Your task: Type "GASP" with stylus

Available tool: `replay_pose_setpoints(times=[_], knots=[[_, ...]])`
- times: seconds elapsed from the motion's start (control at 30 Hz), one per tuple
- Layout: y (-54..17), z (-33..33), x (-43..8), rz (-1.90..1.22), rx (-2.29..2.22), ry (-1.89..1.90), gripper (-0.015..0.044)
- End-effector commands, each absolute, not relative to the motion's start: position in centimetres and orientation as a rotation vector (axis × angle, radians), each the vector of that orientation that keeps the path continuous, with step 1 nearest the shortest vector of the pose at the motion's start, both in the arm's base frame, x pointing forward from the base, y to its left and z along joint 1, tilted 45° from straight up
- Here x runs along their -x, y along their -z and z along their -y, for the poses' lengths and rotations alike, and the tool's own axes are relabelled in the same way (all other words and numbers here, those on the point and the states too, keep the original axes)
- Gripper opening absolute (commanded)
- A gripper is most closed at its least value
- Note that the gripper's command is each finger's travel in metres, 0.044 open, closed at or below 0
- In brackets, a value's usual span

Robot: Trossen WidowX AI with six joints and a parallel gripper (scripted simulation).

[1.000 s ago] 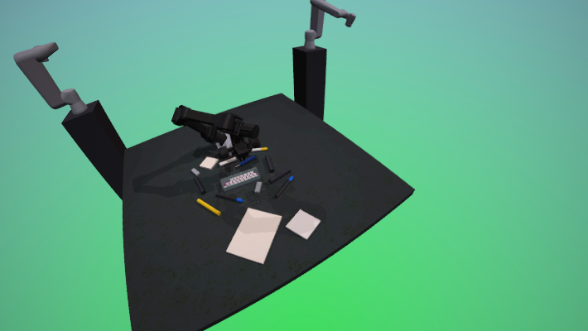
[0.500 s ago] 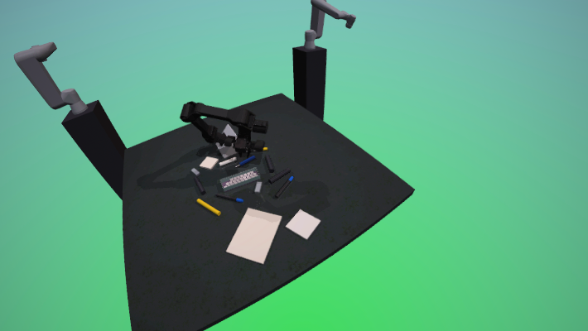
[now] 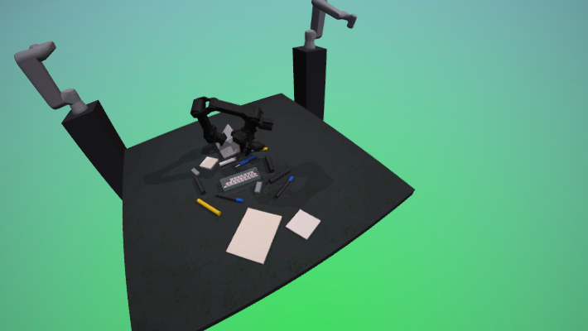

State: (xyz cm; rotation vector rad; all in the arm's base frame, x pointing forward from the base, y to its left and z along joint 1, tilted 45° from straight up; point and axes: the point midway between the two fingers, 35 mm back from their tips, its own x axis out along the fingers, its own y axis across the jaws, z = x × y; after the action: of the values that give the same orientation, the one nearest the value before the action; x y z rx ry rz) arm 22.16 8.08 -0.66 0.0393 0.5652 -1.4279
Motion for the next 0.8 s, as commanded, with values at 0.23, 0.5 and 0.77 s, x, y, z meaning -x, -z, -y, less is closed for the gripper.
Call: replay_pose_setpoints(times=[0.23, 0.5, 0.77], knots=[[1.41, -7.86, -20.46, -0.287, -0.141, 1.456, 0.0150], [1.62, -7.54, -20.47, -0.287, -0.141, 1.456, 0.0150], [1.99, -7.07, -20.48, -0.286, -0.141, 1.456, 0.0150]])
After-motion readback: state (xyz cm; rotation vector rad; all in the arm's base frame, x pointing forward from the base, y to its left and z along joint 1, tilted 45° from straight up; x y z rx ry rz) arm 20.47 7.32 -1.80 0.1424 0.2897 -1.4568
